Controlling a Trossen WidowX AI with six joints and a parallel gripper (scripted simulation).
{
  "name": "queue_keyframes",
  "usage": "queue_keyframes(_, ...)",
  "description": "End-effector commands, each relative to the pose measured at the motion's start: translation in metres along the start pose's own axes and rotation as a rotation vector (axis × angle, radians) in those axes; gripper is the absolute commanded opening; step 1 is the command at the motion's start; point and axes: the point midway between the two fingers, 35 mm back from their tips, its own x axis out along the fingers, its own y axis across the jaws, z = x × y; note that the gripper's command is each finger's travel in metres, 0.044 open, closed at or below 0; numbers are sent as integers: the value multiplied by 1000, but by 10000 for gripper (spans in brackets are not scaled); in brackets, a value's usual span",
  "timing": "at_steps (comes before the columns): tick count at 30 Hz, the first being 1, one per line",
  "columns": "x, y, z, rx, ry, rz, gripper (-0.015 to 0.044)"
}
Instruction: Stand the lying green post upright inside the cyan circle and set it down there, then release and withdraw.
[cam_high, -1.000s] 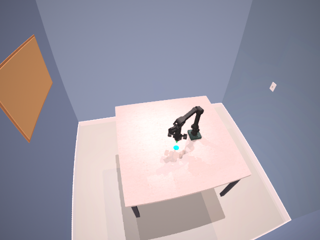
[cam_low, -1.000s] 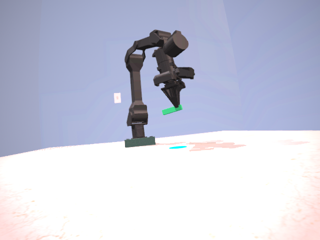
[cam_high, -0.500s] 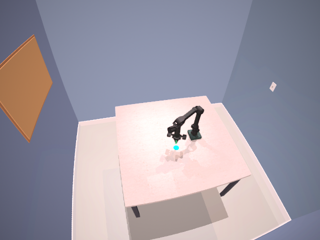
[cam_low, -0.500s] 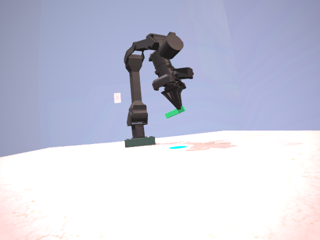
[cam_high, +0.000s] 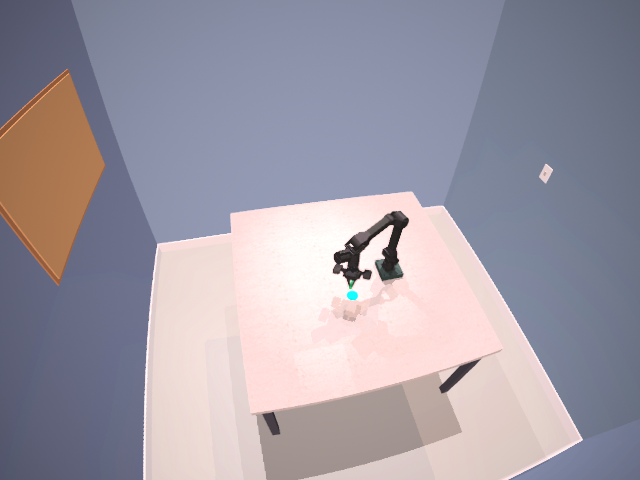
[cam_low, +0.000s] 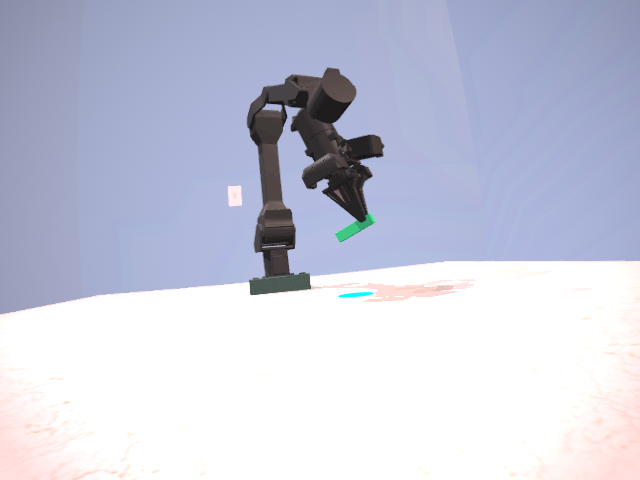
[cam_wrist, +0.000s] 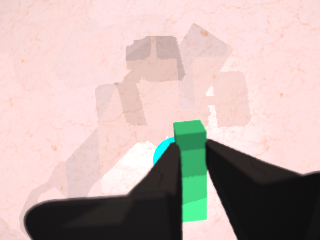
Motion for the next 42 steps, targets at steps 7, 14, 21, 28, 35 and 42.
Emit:
queue_keyframes(7,2,-3,1,21,-78,8,23)
queue_keyframes(14,4,-5,2,32,-129,14,23)
queue_keyframes(21,5,-7,2,41,-180,20,23)
queue_keyframes(28,6,-10,3,49,-231,25,23)
queue_keyframes(35,6,-12,3,55,-281,30,23)
queue_keyframes(42,6,-14,3,59,-331,34,23)
